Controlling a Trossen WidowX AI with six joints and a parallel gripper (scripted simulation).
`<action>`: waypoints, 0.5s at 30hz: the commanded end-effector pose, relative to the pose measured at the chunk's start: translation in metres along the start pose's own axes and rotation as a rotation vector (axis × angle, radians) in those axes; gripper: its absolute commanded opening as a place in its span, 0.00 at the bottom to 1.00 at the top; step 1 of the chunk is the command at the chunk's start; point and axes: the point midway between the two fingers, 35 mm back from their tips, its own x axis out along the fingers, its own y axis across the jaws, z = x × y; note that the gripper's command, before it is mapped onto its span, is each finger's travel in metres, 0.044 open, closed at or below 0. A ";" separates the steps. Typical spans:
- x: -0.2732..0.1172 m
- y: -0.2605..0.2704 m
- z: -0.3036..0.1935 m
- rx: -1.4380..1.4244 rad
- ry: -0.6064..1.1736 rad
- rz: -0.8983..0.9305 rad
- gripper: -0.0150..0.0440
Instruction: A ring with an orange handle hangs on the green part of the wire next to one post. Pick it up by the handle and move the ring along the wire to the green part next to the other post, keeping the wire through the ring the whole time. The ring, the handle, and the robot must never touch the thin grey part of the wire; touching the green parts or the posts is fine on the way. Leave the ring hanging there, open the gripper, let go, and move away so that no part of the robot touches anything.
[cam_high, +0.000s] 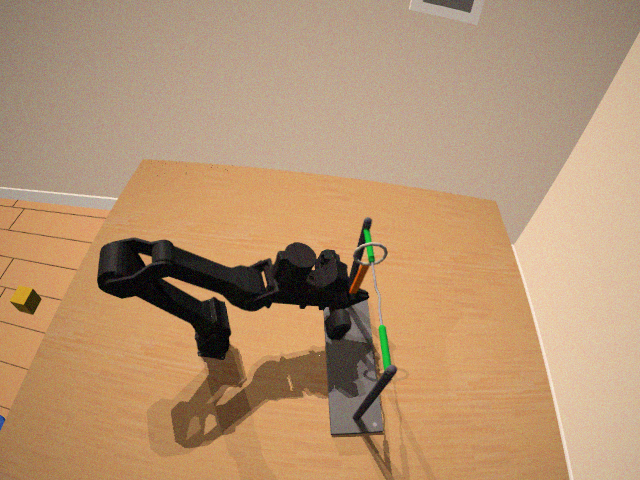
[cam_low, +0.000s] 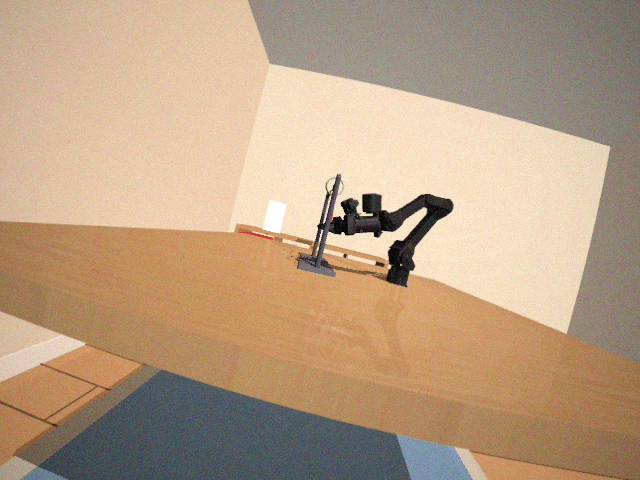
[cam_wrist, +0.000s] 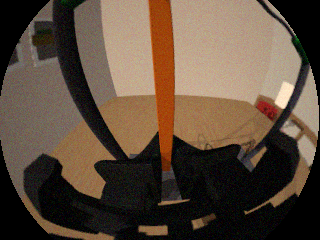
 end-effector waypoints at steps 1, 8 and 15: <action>0.001 0.002 0.000 0.004 0.000 -0.003 0.00; 0.004 0.002 -0.008 0.004 0.000 -0.003 0.00; 0.006 0.002 -0.019 0.004 0.000 -0.003 0.00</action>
